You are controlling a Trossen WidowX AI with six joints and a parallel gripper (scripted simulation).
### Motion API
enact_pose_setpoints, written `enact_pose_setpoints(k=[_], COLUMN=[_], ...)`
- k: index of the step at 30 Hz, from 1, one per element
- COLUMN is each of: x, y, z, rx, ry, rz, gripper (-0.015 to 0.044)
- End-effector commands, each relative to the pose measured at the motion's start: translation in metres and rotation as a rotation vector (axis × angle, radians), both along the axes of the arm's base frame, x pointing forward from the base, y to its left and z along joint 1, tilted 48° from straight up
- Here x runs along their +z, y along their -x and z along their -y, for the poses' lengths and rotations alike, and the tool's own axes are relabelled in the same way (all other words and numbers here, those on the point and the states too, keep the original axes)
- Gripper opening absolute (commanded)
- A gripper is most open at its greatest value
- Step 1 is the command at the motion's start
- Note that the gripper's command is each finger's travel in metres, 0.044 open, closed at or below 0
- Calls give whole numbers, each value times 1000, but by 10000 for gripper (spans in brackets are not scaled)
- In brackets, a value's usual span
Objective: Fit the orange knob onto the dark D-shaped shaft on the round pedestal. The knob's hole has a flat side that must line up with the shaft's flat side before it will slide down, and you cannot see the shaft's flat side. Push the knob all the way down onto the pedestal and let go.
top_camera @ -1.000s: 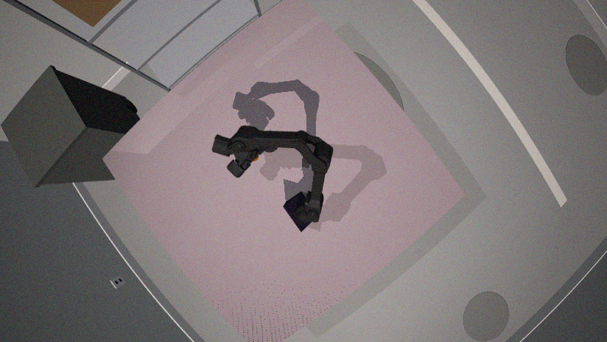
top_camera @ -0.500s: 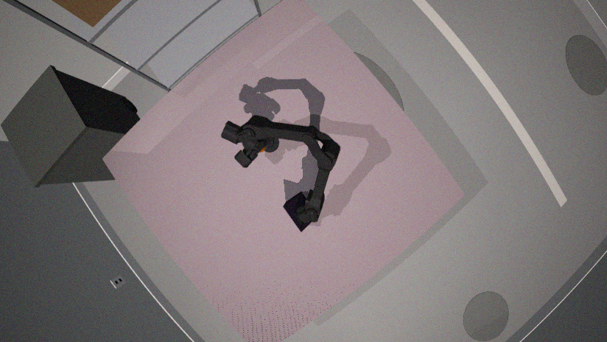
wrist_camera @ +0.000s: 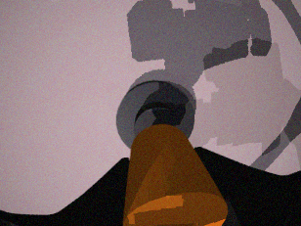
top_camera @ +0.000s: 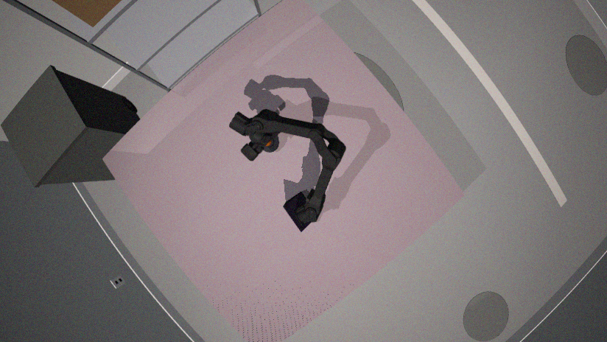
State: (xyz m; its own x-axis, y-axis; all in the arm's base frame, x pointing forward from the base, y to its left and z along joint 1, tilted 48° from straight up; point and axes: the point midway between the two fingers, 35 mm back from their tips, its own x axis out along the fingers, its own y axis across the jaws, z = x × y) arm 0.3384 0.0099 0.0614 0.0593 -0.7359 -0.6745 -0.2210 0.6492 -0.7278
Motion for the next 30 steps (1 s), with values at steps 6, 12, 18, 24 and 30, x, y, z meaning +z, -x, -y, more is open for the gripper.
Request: enact_pose_setpoints(k=[6, 12, 18, 24, 30], x=[-13, -10, -9, -12, -13], y=[0, -1, -2, -2, -1], z=[17, 15, 16, 18, 18], rx=[4, 2, 2, 2, 2], ry=[5, 5, 5, 5, 5], rz=[1, 5, 5, 5, 5], gripper=[0, 0, 0, 0, 0])
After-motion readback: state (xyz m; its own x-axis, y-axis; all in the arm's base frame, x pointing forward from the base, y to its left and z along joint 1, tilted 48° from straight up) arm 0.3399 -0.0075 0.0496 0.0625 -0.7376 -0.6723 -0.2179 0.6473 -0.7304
